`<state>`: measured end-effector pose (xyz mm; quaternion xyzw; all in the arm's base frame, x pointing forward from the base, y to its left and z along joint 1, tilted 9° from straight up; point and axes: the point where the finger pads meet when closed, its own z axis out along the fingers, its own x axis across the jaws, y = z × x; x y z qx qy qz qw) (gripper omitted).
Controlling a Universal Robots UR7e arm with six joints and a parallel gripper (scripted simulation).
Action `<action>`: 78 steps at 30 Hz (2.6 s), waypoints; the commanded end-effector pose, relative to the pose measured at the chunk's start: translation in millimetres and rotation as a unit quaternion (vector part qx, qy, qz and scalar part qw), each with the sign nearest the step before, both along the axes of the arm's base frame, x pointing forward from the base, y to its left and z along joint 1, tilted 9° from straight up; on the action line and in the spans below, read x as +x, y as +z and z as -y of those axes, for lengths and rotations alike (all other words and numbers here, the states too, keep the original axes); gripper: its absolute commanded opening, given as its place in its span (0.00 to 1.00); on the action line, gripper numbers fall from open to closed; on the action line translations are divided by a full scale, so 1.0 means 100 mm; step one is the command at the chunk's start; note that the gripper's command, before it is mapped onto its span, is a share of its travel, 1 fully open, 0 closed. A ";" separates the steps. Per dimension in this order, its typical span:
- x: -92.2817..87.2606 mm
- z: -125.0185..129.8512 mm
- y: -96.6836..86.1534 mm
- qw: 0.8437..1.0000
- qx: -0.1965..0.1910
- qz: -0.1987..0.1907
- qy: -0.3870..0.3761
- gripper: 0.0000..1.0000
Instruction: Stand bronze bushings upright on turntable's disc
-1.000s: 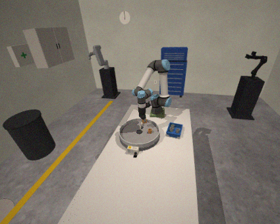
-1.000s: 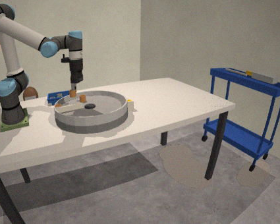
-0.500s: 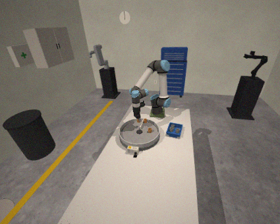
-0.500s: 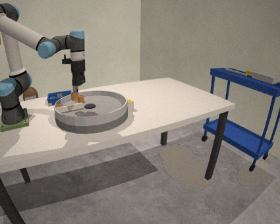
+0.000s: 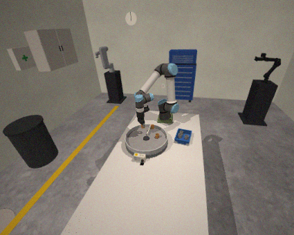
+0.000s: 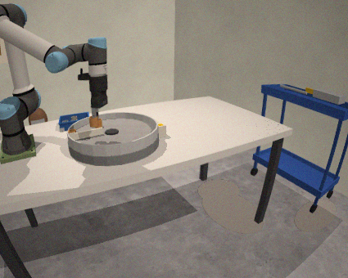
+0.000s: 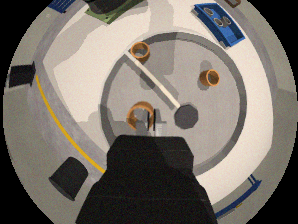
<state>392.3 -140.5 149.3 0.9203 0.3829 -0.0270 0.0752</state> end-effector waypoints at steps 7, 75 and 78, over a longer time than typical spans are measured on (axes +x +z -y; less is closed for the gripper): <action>0.00 0.07 0.02 1.000 0.000 0.001 0.000 0.00; 0.00 0.13 -0.27 1.000 0.000 0.001 0.000 0.00; 0.00 0.13 -0.27 1.000 0.000 0.001 0.000 0.00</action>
